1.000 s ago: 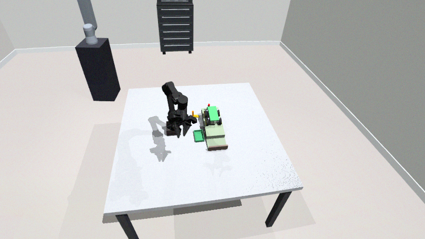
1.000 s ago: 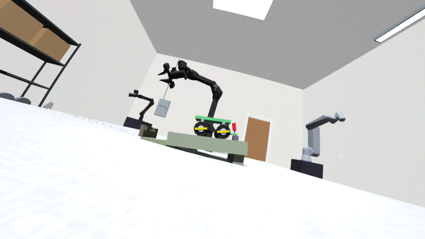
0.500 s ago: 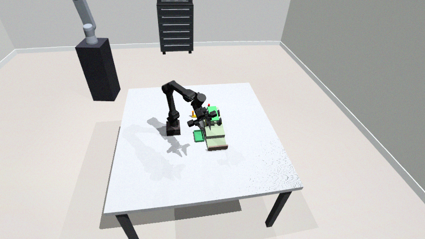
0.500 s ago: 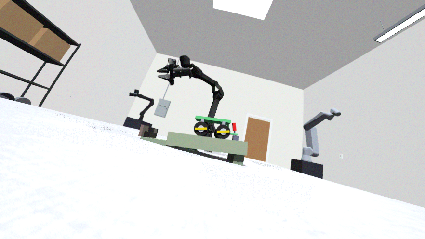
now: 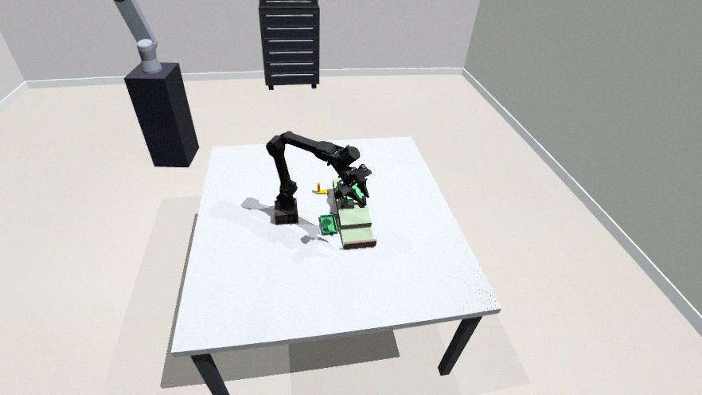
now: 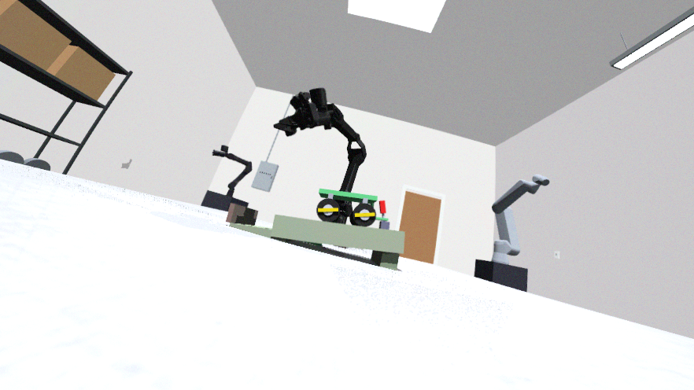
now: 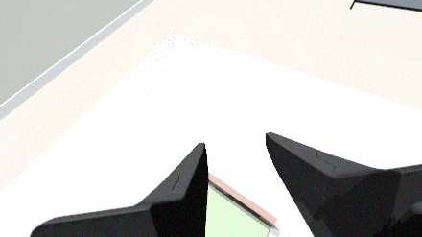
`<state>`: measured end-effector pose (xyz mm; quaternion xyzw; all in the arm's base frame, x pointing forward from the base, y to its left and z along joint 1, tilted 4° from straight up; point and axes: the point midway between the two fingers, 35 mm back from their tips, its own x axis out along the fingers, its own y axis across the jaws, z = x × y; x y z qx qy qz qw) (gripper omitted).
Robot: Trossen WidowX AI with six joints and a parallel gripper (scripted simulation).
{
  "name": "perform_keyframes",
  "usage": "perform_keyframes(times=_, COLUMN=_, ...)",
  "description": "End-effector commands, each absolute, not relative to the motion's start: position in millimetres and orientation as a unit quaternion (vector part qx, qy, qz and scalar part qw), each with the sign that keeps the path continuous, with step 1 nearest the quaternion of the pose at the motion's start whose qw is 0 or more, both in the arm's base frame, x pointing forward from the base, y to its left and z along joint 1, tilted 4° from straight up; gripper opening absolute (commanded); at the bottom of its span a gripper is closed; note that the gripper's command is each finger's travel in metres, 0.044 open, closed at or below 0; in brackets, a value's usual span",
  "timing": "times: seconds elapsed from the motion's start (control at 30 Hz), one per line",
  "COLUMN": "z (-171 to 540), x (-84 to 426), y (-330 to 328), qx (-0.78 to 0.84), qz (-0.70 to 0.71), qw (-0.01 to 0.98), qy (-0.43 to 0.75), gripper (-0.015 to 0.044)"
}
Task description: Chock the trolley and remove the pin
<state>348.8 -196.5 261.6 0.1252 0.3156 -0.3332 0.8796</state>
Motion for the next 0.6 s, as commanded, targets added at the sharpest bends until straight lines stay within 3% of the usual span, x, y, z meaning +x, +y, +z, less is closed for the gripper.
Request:
perform_keyframes(times=0.0, z=246.0, x=357.3, y=-159.1, qx=0.087, qz=-0.271, qw=0.890, qy=0.357, gripper=0.0190)
perform_keyframes(times=0.57, z=182.9, x=346.8, y=11.1, qx=-0.121, qz=0.032, qw=0.864, qy=0.488, gripper=0.0190)
